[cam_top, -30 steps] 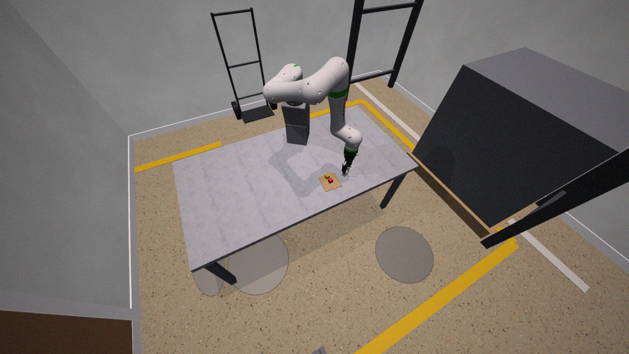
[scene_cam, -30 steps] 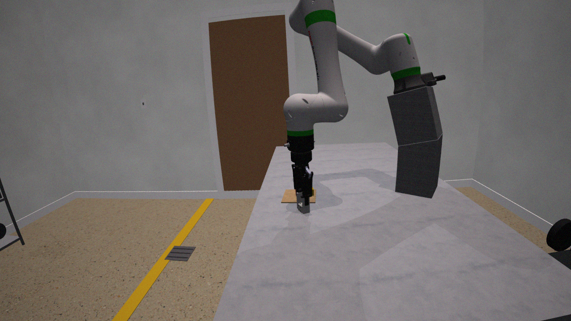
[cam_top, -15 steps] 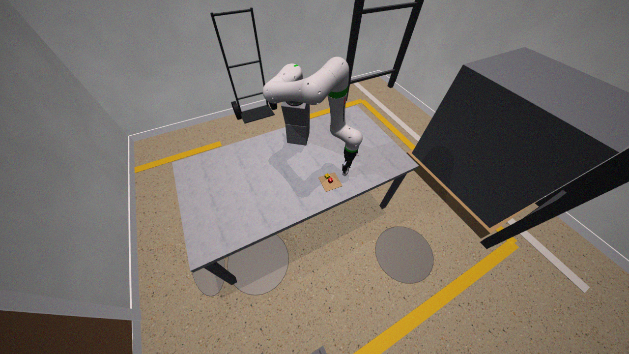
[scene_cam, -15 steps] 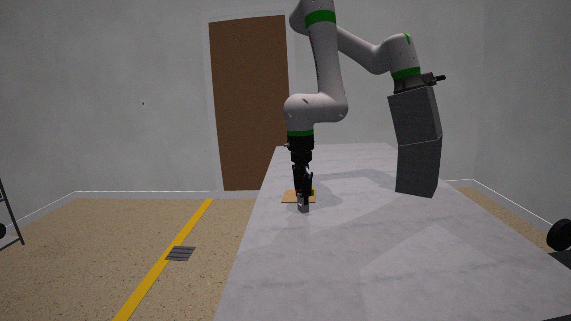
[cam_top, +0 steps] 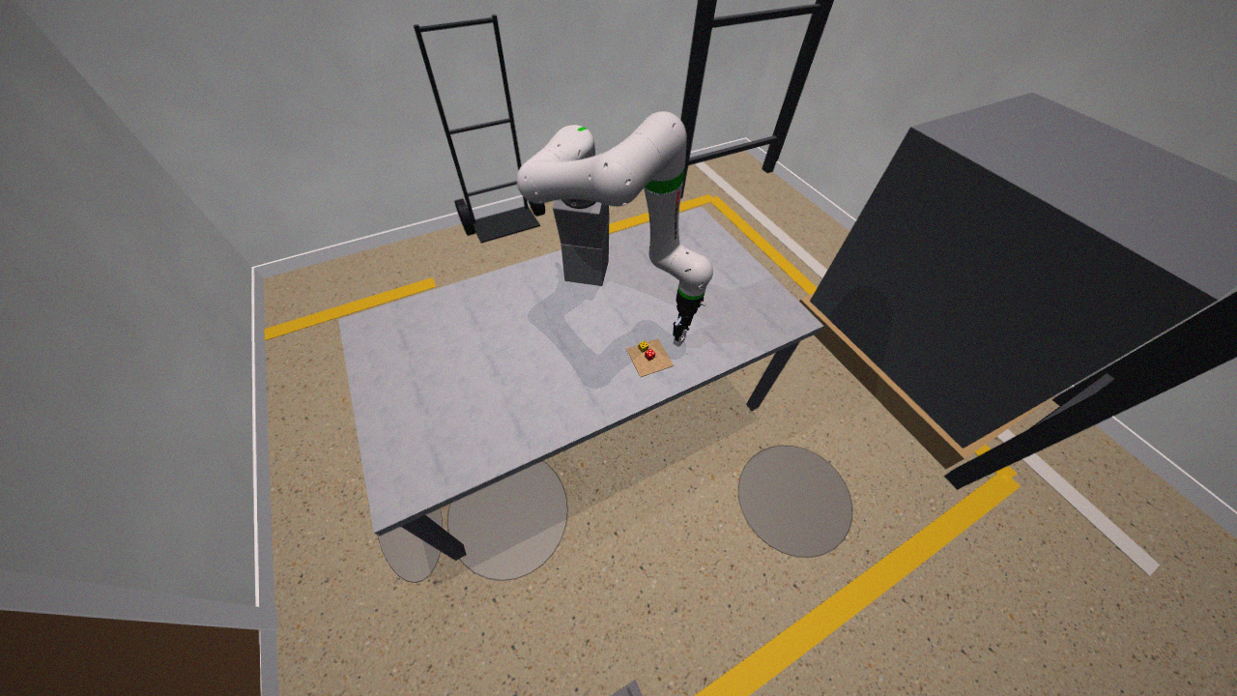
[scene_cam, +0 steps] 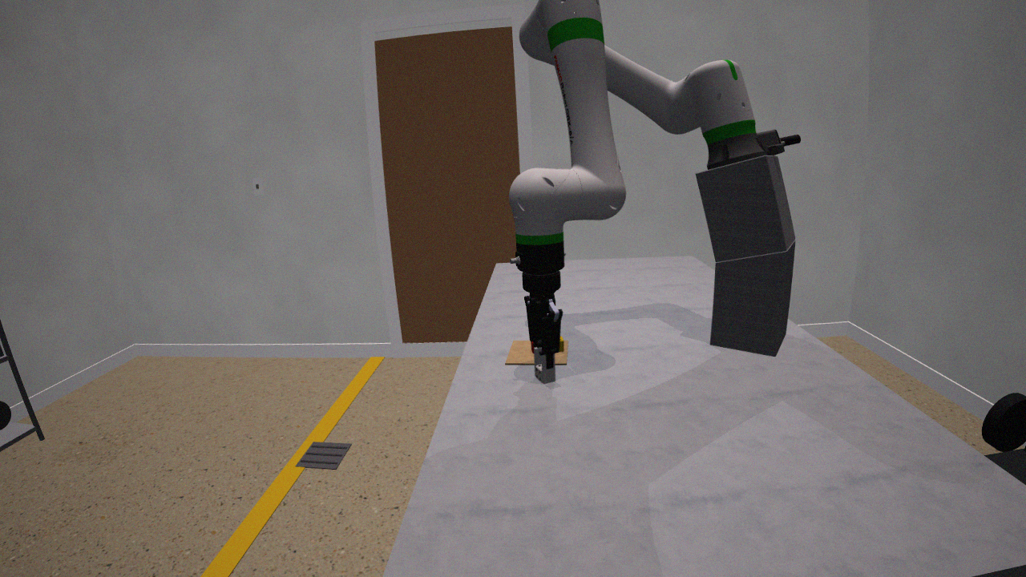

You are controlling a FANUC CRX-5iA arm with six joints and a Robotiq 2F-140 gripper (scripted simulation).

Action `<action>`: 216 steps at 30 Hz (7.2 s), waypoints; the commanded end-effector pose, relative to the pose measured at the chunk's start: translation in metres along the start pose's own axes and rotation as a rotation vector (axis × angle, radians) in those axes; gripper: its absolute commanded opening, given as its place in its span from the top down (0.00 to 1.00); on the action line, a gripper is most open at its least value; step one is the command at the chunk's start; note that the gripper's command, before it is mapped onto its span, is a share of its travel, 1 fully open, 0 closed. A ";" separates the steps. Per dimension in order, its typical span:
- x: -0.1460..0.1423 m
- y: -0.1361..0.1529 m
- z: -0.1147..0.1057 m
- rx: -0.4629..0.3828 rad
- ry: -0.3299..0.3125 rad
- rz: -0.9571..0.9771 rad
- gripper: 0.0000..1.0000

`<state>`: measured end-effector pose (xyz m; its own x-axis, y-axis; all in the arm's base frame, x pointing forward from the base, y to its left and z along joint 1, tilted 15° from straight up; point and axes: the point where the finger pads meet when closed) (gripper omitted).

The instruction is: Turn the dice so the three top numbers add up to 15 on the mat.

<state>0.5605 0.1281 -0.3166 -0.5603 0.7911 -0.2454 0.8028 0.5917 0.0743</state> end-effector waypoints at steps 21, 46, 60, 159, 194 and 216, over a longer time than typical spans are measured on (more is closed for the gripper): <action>0.000 0.000 -0.056 0.000 0.000 0.000 0.84; -0.059 -0.009 -0.101 0.001 0.000 0.133 0.84; -0.146 -0.036 -0.104 -0.001 0.000 0.334 0.84; -0.147 -0.035 -0.006 0.000 0.000 0.334 0.84; -0.147 -0.035 -0.005 0.000 0.000 0.334 0.84; -0.147 -0.035 -0.005 0.000 0.000 0.334 0.74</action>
<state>0.6131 -0.0082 -0.2788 -0.2666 0.9412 -0.2074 0.9420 0.3000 0.1505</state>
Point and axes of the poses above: the point where the finger pads meet when closed, its own z axis out along the fingers, its own x axis across the jaws, y = z × x, and after that the axes turned 12 degrees about -z, right-handed
